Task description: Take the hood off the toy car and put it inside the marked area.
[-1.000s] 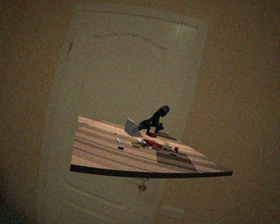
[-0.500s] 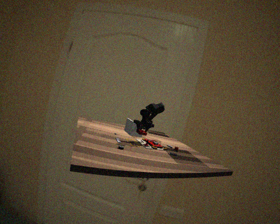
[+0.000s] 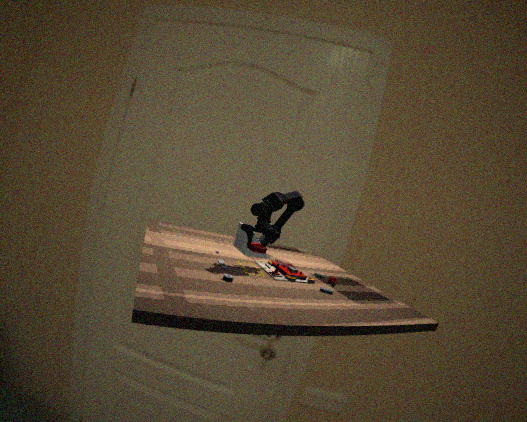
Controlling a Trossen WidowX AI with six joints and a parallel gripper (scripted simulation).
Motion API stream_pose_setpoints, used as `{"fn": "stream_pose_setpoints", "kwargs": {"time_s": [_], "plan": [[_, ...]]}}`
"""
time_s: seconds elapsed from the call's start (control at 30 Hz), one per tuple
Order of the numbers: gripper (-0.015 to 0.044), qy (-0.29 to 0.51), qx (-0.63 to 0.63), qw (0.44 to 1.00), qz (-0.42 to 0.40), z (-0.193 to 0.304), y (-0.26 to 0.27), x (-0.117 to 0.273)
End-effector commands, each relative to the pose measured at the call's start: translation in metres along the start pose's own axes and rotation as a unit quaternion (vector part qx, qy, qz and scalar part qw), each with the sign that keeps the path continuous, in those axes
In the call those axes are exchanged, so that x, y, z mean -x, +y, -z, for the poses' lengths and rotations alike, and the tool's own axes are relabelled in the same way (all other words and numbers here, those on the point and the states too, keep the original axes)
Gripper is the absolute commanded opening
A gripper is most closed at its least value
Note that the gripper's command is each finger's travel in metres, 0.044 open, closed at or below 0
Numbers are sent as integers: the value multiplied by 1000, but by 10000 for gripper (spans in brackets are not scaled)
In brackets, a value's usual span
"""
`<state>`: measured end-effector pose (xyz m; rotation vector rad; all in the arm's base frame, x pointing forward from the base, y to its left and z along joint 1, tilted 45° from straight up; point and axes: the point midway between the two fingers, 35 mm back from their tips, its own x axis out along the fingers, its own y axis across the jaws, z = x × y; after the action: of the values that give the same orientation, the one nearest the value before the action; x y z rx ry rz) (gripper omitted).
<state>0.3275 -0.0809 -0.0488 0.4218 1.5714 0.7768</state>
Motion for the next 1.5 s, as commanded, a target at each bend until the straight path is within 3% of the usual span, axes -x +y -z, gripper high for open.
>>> {"fn": "stream_pose_setpoints", "kwargs": {"time_s": [0.0, 1.47], "plan": [[0, 0, 4, 1000, 2, 0, -2, -3], [0, 0, 4, 1000, 1, -2, -3, -39]]}}
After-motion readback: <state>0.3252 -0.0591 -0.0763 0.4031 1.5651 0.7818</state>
